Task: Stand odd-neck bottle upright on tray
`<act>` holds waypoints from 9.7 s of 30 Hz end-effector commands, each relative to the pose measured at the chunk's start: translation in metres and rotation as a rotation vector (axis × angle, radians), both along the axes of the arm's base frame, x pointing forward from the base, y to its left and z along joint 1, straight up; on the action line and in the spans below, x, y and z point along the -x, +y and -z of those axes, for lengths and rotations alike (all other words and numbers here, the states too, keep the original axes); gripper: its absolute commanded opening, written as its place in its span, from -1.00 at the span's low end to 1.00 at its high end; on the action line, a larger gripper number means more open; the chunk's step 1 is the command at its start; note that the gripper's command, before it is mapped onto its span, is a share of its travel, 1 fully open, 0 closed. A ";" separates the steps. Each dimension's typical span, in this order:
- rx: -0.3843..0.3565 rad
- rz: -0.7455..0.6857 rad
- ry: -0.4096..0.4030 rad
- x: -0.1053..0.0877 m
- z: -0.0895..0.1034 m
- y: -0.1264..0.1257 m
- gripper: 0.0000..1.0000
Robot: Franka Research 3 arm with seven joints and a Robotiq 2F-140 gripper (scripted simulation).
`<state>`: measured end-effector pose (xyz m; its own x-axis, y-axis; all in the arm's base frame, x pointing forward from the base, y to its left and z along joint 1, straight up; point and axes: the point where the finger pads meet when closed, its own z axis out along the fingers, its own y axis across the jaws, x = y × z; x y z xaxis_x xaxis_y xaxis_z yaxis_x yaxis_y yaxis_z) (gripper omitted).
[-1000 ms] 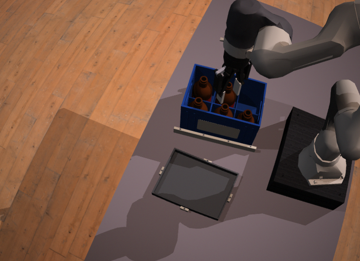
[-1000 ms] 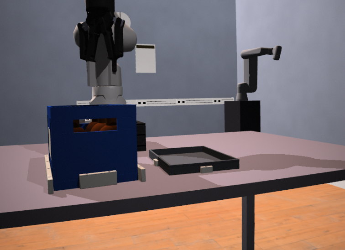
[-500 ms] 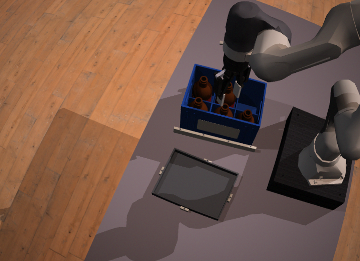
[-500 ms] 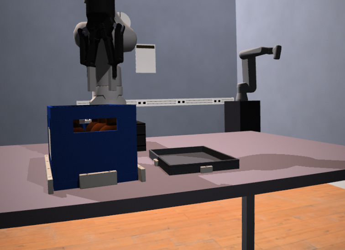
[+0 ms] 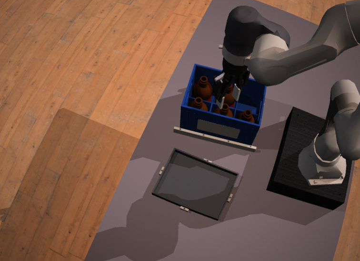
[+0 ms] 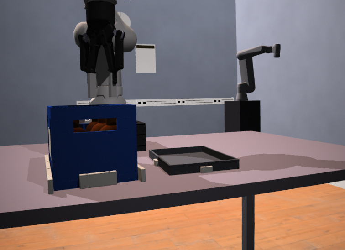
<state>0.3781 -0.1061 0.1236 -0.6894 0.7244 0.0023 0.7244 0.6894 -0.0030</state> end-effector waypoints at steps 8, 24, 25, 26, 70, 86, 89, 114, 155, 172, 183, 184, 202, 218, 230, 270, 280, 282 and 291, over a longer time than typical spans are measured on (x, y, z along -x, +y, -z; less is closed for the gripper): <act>-0.004 -0.001 -0.008 -0.002 0.009 0.001 -0.12; -0.004 -0.001 -0.008 -0.002 0.011 0.001 -0.12; -0.004 -0.001 -0.008 -0.002 0.011 0.001 -0.12; -0.004 -0.001 -0.008 -0.002 0.011 0.001 -0.12; -0.004 -0.001 -0.008 -0.002 0.011 0.001 -0.12; -0.004 -0.001 -0.008 -0.002 0.011 0.001 -0.12; -0.004 -0.001 -0.008 -0.002 0.011 0.001 -0.12; -0.004 -0.001 -0.008 -0.002 0.011 0.001 -0.12; -0.004 -0.001 -0.008 -0.002 0.011 0.001 -0.12; -0.004 -0.001 -0.008 -0.003 0.011 0.001 -0.12; -0.004 -0.001 -0.008 -0.003 0.011 0.001 -0.12; -0.004 -0.001 -0.008 -0.003 0.011 0.001 -0.12; -0.004 -0.001 -0.008 -0.003 0.011 0.001 -0.12; -0.004 -0.001 -0.008 -0.003 0.012 0.001 -0.12; -0.004 -0.001 -0.008 -0.003 0.015 0.001 -0.12; -0.004 -0.001 -0.008 -0.003 0.052 0.001 -0.12; -0.004 -0.001 -0.008 -0.003 0.053 0.001 -0.12; -0.004 -0.001 -0.008 -0.003 0.053 0.001 -0.12; -0.004 -0.001 -0.008 -0.003 0.053 0.001 -0.12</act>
<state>0.3818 -0.1052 0.0717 -0.6890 0.7248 -0.0033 0.7248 0.6890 0.0038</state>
